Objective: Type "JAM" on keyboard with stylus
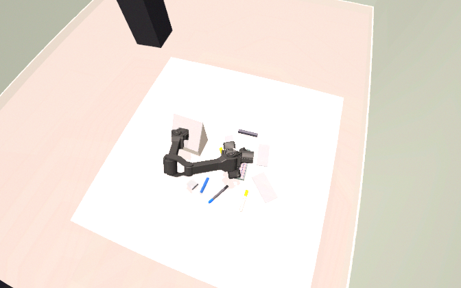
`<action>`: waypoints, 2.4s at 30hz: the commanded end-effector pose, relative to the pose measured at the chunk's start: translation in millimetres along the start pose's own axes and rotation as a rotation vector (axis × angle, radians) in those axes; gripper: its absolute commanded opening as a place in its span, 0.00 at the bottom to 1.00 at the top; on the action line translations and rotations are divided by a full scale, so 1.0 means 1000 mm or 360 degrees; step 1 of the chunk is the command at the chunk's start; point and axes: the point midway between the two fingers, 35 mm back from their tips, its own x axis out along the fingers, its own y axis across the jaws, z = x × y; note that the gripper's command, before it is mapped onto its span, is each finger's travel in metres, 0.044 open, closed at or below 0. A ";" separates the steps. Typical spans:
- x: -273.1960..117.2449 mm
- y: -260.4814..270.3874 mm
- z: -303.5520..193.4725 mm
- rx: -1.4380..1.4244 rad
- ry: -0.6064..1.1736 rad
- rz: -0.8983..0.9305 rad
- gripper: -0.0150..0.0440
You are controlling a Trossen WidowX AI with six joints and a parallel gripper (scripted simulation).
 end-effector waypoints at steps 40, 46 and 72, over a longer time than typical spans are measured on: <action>0.011 -0.072 -0.167 -0.1637 -0.0573 0.0134 0.51; 0.016 -0.073 -0.168 -0.1637 -0.0573 0.0133 0.51; 0.038 -0.077 -0.169 -0.1637 -0.0571 0.0133 0.51</action>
